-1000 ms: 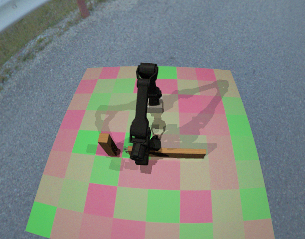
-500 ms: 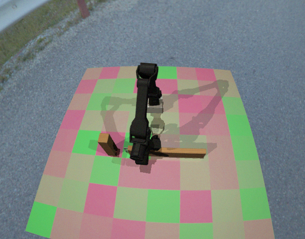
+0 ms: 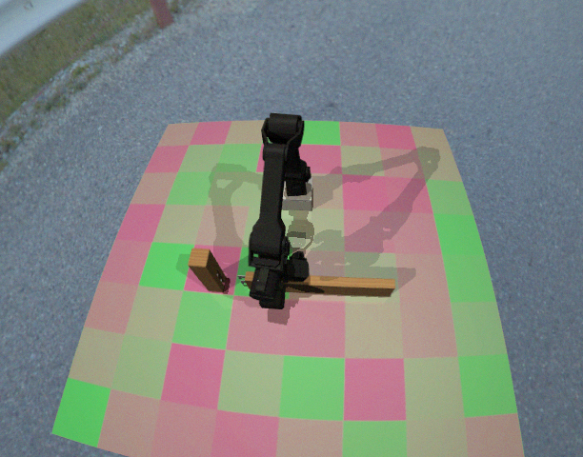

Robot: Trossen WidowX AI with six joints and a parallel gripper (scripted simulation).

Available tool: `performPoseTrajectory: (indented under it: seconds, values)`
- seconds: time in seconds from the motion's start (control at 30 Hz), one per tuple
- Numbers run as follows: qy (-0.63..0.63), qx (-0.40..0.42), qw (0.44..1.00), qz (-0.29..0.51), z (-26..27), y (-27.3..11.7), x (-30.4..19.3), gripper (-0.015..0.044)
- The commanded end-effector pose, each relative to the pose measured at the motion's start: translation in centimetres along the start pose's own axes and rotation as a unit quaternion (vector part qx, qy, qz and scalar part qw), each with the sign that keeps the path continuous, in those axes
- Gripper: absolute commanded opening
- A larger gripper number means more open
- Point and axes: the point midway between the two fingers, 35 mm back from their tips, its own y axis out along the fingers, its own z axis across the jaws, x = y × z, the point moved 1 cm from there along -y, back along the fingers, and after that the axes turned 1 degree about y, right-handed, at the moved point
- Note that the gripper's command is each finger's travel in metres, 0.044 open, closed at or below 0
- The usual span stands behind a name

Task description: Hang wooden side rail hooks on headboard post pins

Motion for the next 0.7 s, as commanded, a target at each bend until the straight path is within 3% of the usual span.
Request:
performPoseTrajectory:
  seconds: [0.0, 0.67]
  values:
    - [-0.002, -0.005, 1.000, -0.001, -0.25, -0.42, 0.02, 0.0000]
    - [-0.002, -0.005, 1.000, -0.001, -0.25, -0.76, 0.02, 0.0000]
